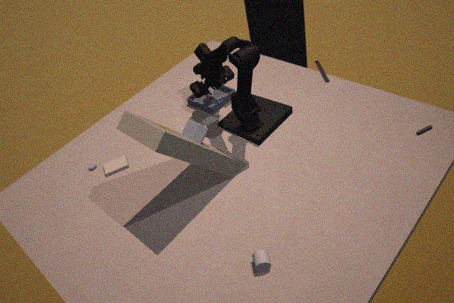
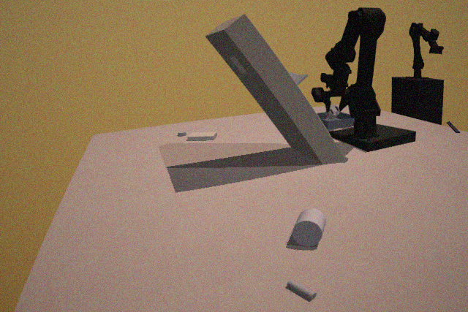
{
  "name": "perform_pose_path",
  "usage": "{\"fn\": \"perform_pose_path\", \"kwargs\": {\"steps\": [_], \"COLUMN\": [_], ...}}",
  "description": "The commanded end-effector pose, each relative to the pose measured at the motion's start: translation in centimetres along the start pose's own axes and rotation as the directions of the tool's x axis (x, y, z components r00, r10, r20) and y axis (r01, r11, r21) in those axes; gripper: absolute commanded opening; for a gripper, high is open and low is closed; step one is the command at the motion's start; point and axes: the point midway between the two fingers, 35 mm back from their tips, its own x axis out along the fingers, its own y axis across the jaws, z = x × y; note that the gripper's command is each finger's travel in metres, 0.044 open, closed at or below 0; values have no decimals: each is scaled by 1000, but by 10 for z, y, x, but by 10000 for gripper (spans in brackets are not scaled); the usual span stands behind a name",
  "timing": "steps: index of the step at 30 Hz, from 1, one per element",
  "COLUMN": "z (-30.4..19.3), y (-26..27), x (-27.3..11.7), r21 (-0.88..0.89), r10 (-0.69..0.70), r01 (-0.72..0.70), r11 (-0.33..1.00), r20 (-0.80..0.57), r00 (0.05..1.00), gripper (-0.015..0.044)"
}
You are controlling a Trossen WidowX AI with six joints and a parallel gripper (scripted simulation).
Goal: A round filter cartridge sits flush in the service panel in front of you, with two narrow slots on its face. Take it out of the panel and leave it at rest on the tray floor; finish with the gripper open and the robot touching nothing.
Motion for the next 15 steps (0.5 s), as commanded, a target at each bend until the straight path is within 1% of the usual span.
{"fn": "perform_pose_path", "kwargs": {"steps": [1,15], "z": [0,0], "y": [0,0], "x": [0,0], "r21": [0,0], "r10": [0,0], "r01": [0,0], "r11": [1000,1000], "r20": [0,0], "r00": [1000,1000], "gripper": [26,394]}}
